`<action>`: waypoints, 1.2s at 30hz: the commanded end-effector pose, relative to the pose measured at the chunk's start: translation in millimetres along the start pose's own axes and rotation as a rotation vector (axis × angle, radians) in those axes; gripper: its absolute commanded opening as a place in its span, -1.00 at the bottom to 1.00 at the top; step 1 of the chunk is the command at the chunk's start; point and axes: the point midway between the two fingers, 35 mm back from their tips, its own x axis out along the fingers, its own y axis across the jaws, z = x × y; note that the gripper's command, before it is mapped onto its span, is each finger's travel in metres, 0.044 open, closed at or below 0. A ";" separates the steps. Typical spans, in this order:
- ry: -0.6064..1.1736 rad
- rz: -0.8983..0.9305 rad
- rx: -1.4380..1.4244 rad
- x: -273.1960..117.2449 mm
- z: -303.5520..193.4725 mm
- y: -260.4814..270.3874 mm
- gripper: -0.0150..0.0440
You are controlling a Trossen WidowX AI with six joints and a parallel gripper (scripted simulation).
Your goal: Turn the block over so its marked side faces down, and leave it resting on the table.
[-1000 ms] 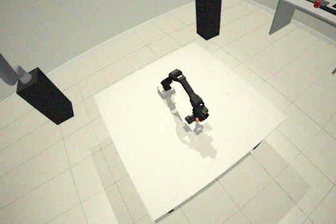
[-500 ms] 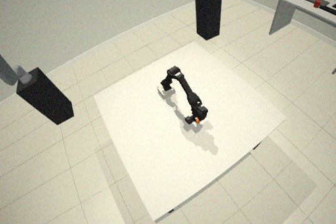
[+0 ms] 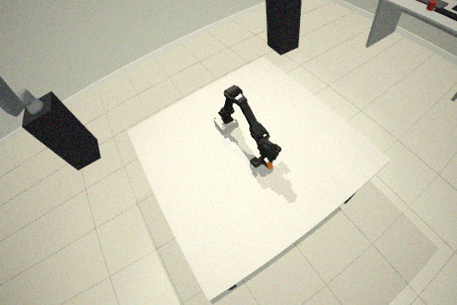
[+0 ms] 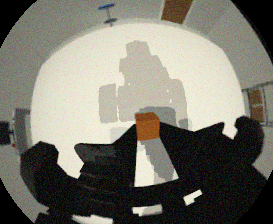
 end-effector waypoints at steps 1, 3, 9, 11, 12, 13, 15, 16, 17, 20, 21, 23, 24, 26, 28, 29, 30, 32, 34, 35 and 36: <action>-0.055 -0.003 0.004 -2.8 -0.7 -0.3 -0.49; -0.082 -0.003 0.004 -3.7 -1.7 -0.3 -0.49; -0.143 -0.003 0.005 -6.1 -4.4 -0.5 -0.49; -0.145 -0.003 0.005 -5.6 -4.4 -0.5 -0.49; -0.153 -0.003 0.004 -4.2 -4.1 -0.4 -0.49; -0.166 -0.003 0.004 -1.9 -3.8 -0.4 -0.49; -0.198 -0.003 0.004 3.4 -3.2 -0.3 -0.49; -0.214 -0.003 0.003 5.8 -2.9 -0.3 -0.49; -0.230 -0.003 0.003 8.1 -2.8 -0.2 -0.49; -0.277 -0.003 0.002 14.3 -2.6 -0.1 -0.49; -0.293 -0.003 0.002 16.1 -2.6 -0.1 -0.49; -0.324 -0.004 0.002 19.3 -2.9 0.0 -0.49; -0.340 -0.004 0.002 20.7 -3.1 0.0 -0.49; -0.371 -0.004 0.001 23.1 -3.7 0.0 -0.49; -0.403 -0.004 0.001 25.0 -4.5 0.0 -0.49; -0.418 -0.004 0.001 25.8 -5.0 0.0 -0.49; -0.434 -0.004 0.001 26.4 -5.5 0.0 -0.49; -0.466 0.000 0.004 26.9 -6.7 0.7 -0.49; -0.498 0.002 0.006 27.1 -8.0 1.1 -0.49; -0.513 0.002 0.007 27.0 -8.8 1.2 -0.49; -0.529 0.003 0.007 26.7 -9.6 1.2 -0.49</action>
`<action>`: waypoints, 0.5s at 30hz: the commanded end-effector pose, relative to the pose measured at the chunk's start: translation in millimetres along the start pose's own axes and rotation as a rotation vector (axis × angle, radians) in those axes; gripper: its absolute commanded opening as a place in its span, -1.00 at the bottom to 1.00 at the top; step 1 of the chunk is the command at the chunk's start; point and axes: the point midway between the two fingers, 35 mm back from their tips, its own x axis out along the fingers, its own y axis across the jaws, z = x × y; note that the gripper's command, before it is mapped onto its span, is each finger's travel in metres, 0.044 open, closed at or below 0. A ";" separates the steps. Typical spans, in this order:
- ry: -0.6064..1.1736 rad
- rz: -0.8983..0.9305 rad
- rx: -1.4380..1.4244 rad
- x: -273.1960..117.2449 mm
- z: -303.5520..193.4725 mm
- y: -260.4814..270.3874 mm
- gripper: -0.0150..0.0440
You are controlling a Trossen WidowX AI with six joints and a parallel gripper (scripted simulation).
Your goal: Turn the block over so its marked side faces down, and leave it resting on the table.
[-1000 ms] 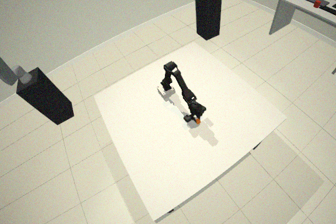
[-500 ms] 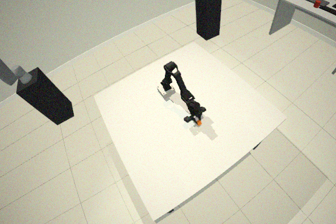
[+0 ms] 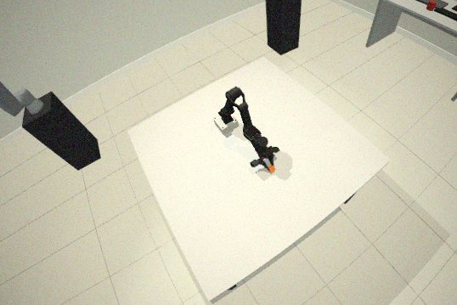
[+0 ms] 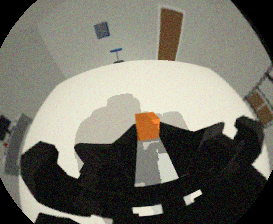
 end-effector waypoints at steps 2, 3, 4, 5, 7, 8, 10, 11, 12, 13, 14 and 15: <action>-0.063 -0.001 0.004 -2.7 -6.6 0.1 -0.49; -0.078 -0.001 0.004 -3.6 -7.1 -0.1 -0.49; -0.094 -0.002 0.003 -4.6 -7.6 -0.3 -0.49; -0.109 -0.003 0.003 -5.7 -8.2 -0.6 -0.49; -0.140 -0.005 0.001 -8.3 -9.1 -1.1 -0.49; -0.153 -0.005 0.001 -9.5 -9.5 -1.3 -0.49; -0.163 -0.006 0.000 -10.6 -9.7 -1.5 -0.49; -0.163 -0.006 0.000 -10.6 -9.7 -1.5 -0.49; -0.166 -0.006 0.000 -10.8 -9.5 -1.5 -0.49; -0.174 -0.006 0.000 -11.5 -8.8 -1.5 -0.49; -0.182 -0.006 0.000 -12.3 -8.1 -1.5 -0.49; -0.185 -0.006 0.000 -12.6 -7.9 -1.5 -0.49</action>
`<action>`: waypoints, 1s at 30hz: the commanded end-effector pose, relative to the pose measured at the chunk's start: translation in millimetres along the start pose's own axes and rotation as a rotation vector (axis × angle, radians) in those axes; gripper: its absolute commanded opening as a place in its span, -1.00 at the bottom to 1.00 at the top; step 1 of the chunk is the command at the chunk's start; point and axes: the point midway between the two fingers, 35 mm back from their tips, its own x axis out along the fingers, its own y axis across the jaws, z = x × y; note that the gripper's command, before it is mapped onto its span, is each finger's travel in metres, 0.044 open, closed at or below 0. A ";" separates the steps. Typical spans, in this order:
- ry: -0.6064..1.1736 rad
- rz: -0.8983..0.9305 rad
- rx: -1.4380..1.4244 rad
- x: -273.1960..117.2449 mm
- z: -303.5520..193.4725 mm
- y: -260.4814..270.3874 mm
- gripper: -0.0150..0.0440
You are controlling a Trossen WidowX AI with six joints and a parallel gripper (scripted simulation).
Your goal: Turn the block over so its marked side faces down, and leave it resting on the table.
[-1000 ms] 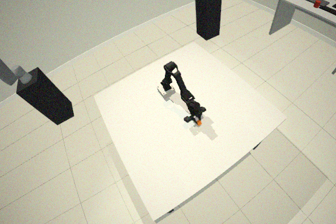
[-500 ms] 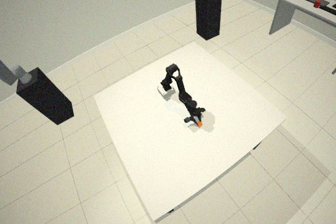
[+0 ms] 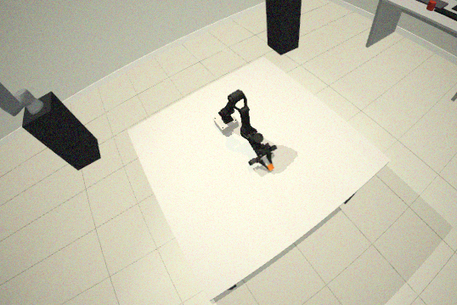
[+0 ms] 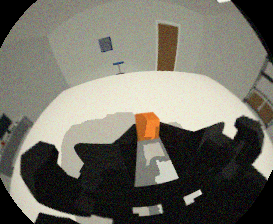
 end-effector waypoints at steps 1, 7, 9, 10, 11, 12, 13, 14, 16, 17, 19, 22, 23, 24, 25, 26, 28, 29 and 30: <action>-0.016 -0.003 -0.004 -1.7 1.0 -0.4 -0.49; -0.016 -0.003 -0.004 -1.7 1.0 -0.4 -0.49; -0.016 -0.003 -0.004 -1.7 1.0 -0.4 -0.49; -0.016 -0.003 -0.004 -1.7 1.0 -0.4 -0.49; -0.016 -0.003 -0.004 -1.7 1.0 -0.4 -0.49; -0.016 -0.003 -0.004 -1.7 1.0 -0.4 -0.49; -0.016 -0.003 -0.004 -1.7 1.0 -0.4 -0.49; -0.016 -0.003 -0.004 -1.7 1.0 -0.4 -0.40; -0.016 -0.003 -0.004 -1.7 1.0 -0.4 -0.22; -0.016 -0.003 -0.004 -1.7 1.0 -0.4 -0.14; -0.016 -0.003 -0.004 -1.7 1.0 -0.4 0.04; -0.016 -0.003 -0.004 -1.7 1.0 -0.4 0.31; -0.016 -0.003 -0.004 -1.7 1.0 -0.4 0.40; -0.016 -0.003 -0.004 -1.7 1.0 -0.4 0.49; -0.016 -0.003 -0.004 -1.7 1.0 -0.4 0.58; -0.016 -0.003 -0.004 -1.7 1.0 -0.4 0.67; -0.016 -0.003 -0.004 -1.7 1.0 -0.4 0.84; -0.016 -0.003 -0.004 -1.7 1.0 -0.4 0.93; -0.016 -0.003 -0.004 -1.7 1.0 -0.4 1.00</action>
